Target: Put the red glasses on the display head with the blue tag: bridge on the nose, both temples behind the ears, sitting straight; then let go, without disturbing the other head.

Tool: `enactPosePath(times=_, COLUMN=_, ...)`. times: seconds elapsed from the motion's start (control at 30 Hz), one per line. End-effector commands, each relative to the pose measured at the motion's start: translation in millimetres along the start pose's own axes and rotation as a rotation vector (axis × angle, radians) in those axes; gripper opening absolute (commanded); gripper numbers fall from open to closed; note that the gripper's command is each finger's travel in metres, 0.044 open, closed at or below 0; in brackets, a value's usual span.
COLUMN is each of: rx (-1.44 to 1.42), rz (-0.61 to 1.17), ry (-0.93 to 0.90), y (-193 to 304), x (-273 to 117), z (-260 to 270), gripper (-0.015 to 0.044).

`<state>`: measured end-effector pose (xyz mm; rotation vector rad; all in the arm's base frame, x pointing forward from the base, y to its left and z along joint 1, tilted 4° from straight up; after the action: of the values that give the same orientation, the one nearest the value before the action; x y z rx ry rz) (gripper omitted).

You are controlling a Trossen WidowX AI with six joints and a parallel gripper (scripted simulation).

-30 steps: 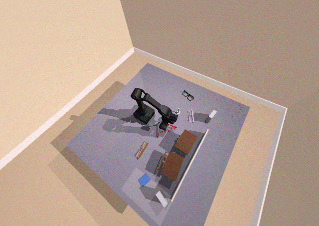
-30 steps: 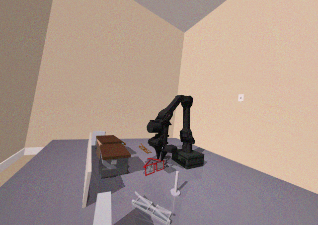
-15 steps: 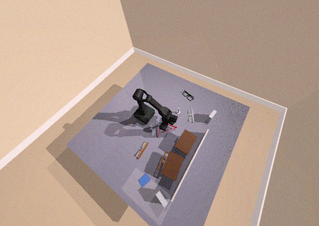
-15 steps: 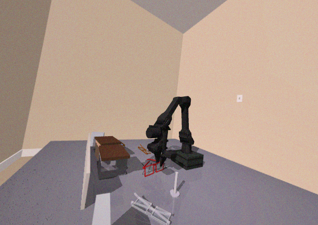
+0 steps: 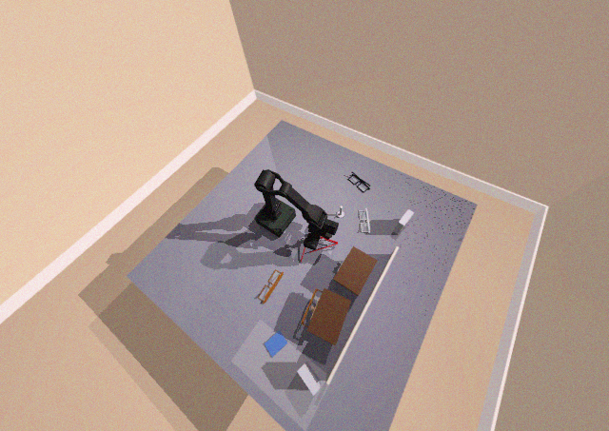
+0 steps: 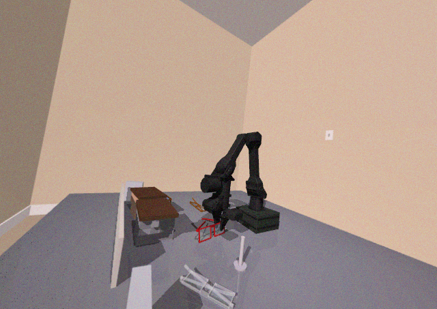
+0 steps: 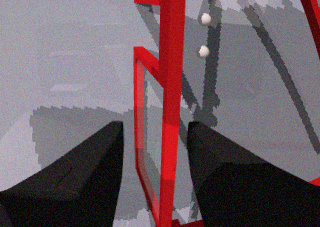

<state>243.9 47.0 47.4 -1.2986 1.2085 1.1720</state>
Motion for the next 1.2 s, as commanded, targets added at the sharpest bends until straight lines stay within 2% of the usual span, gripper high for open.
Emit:
enactPosePath(times=0.0, rx=-0.003, rz=0.001, ry=0.006, y=0.2, x=0.8, z=-2.4, gripper=0.012)
enactPosePath(times=0.07, rx=-0.003, rz=0.001, ry=0.006, y=-0.1, x=0.8, z=-3.5, gripper=0.012)
enactPosePath(times=0.13, rx=0.0, rz=0.001, ry=0.0, y=-0.1, x=0.2, z=-1.5, gripper=0.0067)
enactPosePath(times=0.47, rx=0.0, rz=0.001, ry=0.0, y=-0.1, x=0.2, z=-1.5, gripper=0.0001)
enactPosePath(times=0.7, rx=0.0, rz=0.001, ry=0.0, y=-0.8, x=-2.8, z=-1.3, gripper=0.0)
enactPosePath(times=1.17, rx=-0.002, rz=0.0, ry=0.004, y=-6.0, x=-86.0, z=1.1, gripper=0.0)
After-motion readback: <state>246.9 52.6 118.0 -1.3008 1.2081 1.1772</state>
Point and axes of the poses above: the point midway between the two fingers, 35 mm back from their tips, its own x axis out along the fingers, its own z axis across the jaws, y = z × x, the point moved 6 cm from there along -x, back along the fingers, and after that the axes turned 14 degrees about x, right-handed, at the moved point
